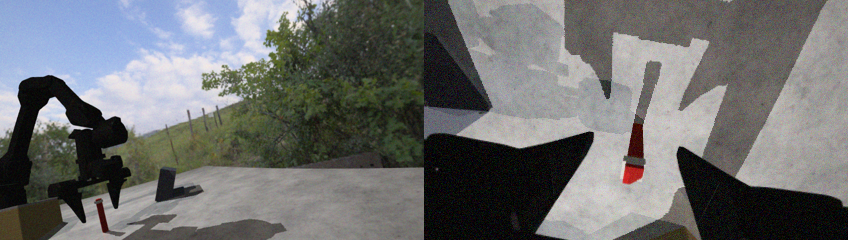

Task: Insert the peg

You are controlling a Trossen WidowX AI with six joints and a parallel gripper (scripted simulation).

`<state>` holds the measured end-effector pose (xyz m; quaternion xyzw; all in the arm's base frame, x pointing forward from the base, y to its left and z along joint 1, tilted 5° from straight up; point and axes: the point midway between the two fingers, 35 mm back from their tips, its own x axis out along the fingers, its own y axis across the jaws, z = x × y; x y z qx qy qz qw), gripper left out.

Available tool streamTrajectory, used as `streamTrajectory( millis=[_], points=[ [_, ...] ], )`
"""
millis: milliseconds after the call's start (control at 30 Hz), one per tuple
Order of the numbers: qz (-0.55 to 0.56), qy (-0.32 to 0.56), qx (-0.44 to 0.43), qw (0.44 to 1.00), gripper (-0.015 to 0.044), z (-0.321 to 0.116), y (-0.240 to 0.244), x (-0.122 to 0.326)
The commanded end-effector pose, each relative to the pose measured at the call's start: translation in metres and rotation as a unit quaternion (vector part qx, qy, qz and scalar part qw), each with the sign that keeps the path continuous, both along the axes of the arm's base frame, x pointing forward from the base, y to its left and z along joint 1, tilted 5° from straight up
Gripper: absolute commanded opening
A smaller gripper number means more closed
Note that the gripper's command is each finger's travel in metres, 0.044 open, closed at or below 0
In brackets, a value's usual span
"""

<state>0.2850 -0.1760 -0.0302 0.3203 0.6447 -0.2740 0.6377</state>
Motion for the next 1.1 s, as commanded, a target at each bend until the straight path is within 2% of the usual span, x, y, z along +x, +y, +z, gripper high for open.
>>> streamTrajectory(
  millis=[0, 367, 600, 733, 1067],
  points=[
    [0.000, -0.001, 0.000, 1.000, 0.0335, 0.001, 0.000, 0.000],
    [0.000, -0.001, 0.000, 1.000, 0.0046, 0.001, 0.000, 0.000],
    [0.000, -0.001, 0.000, 1.000, 0.0000, 0.001, 0.000, 0.000],
    [0.000, -0.001, 0.000, 1.000, 0.0000, 0.003, -0.001, 0.001],
    [-0.001, 0.000, 0.001, 1.000, 0.0000, 0.053, -0.005, 0.001]
  ],
)
